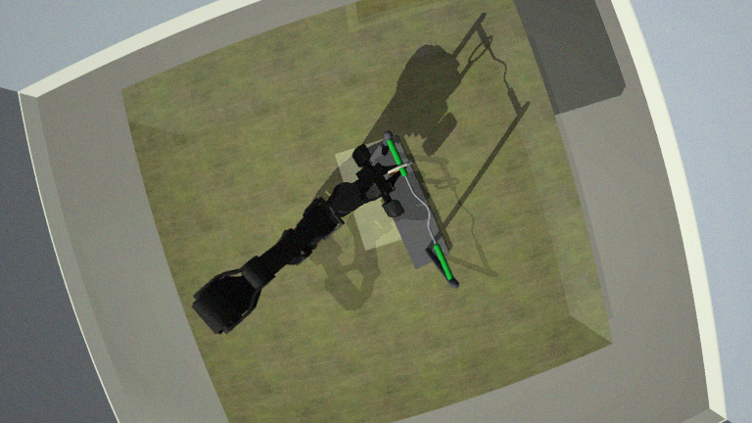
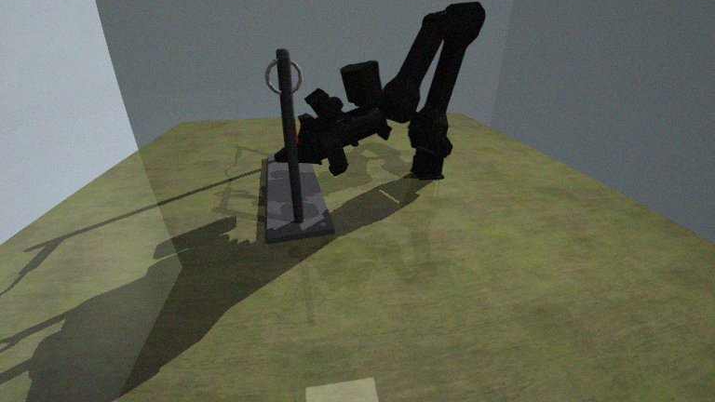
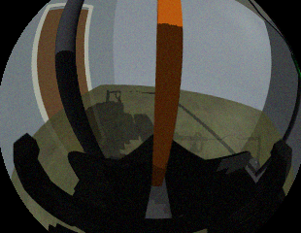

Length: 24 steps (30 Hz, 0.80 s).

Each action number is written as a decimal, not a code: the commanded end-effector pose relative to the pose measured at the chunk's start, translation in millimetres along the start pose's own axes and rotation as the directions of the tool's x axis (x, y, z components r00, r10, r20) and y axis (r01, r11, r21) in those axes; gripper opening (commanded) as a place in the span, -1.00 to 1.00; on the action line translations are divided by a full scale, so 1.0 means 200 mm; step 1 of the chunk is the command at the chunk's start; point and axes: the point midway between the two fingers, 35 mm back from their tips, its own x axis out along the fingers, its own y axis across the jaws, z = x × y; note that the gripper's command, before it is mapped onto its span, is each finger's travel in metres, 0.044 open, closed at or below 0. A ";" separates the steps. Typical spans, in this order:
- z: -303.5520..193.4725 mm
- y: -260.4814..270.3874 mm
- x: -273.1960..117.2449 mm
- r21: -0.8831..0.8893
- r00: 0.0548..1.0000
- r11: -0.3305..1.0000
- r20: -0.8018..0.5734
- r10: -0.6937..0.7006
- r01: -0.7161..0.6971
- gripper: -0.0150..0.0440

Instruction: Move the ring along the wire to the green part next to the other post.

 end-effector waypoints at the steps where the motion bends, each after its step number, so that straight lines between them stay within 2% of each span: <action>1: 0.00 0.00 0.00 0.006 1.000 1.000 0.001 -0.006 0.006 -1.00; 13: 0.00 0.00 0.00 0.006 1.000 1.000 0.001 -0.006 0.006 -1.00; 24: 0.00 0.00 0.00 0.000 1.000 1.000 0.000 0.000 0.000 -0.02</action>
